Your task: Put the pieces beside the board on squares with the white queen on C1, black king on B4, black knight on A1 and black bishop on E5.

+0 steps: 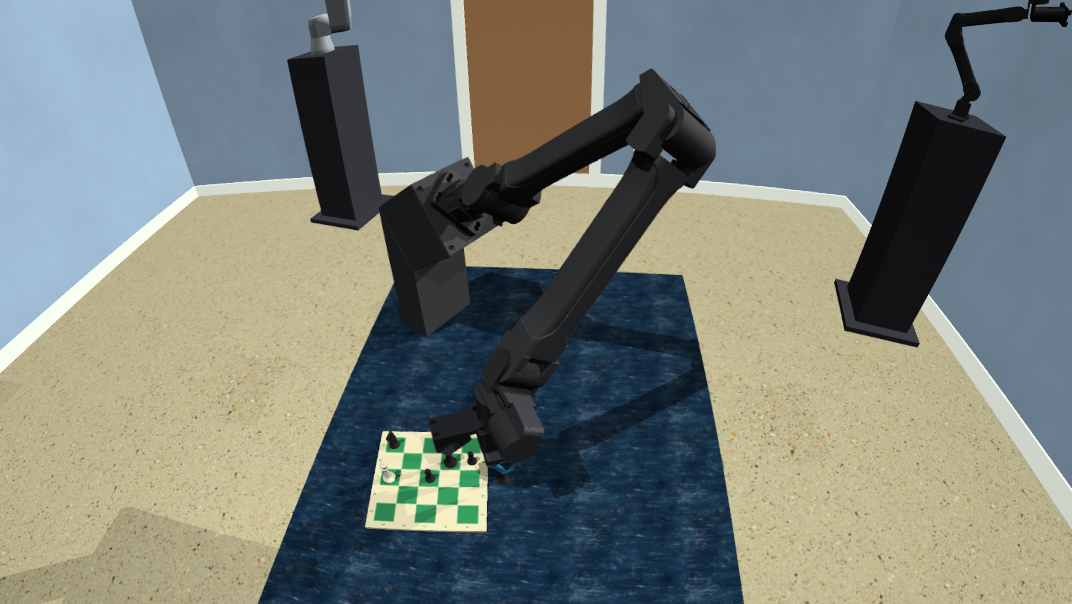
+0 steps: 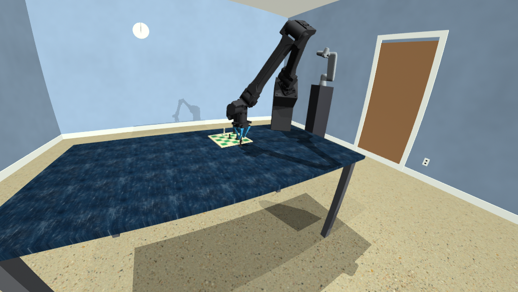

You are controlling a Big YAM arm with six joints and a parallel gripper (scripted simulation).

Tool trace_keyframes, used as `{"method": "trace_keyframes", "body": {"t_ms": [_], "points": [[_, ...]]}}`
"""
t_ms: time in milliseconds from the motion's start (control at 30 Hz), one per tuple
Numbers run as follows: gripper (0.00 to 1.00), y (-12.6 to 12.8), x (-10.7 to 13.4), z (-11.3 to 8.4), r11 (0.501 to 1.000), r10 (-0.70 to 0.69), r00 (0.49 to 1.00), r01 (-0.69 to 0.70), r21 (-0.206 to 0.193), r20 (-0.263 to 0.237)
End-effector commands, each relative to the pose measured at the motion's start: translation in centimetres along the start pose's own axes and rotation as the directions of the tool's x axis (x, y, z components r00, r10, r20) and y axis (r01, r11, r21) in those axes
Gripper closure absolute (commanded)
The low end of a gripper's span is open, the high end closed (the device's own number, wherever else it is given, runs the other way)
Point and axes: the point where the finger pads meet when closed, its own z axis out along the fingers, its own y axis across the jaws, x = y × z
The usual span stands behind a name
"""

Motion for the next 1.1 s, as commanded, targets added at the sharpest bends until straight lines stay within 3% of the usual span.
{"method": "trace_keyframes", "body": {"t_ms": [0, 1067], "points": [[0.65, 1.42, 0.63, -0.72, 1.0, -0.001, 1.0, 0.001, -0.025, 0.001], [0.65, 1.49, 0.76, -0.74, 1.0, 0.001, 1.0, -0.001, -0.023, 0.002]]}}
